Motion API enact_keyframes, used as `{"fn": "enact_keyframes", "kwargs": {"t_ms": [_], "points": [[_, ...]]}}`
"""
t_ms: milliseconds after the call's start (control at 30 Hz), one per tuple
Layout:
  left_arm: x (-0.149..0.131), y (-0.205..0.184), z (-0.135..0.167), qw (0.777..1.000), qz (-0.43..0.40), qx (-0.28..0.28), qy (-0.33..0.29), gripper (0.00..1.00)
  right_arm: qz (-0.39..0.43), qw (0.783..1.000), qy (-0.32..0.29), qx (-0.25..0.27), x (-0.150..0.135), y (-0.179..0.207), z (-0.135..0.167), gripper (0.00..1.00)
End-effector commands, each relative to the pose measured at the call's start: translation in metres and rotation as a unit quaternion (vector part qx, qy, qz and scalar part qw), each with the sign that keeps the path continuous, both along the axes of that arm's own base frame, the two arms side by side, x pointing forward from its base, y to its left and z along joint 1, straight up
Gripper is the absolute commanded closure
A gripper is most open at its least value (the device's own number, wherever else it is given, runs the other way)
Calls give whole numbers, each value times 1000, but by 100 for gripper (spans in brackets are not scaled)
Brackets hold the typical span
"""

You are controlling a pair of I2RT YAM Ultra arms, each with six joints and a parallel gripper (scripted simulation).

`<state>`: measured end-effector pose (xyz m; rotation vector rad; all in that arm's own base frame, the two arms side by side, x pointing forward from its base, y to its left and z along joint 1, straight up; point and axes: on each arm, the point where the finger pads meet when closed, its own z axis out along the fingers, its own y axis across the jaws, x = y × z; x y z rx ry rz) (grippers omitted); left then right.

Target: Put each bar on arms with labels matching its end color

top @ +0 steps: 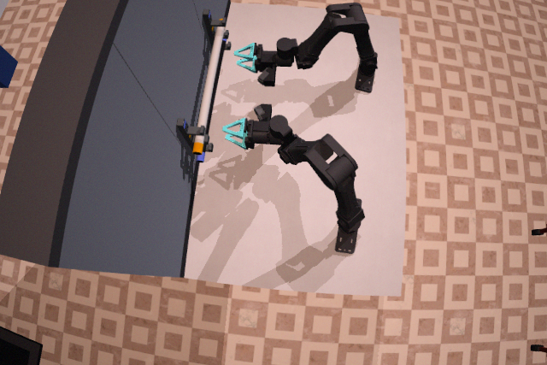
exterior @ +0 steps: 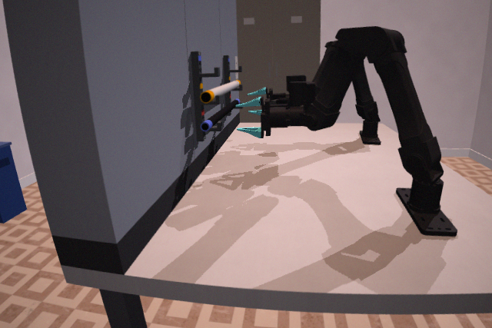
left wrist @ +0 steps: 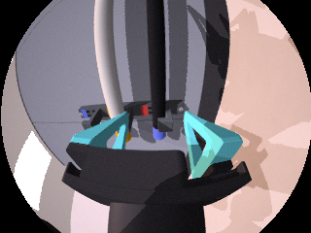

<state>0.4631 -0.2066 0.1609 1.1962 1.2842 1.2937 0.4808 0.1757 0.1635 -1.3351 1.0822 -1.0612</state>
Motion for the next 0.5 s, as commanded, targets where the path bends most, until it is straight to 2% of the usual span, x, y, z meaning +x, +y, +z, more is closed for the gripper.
{"fn": "enact_keyframes", "kwargs": {"t_ms": [0,467], "points": [[2,5,2,1000,1,-16,-16,30,-1,1000,-11,6,-3,2,-1,31],[11,7,-4,1000,1,-16,-16,30,-1,1000,-11,6,6,5,-7,32]]}}
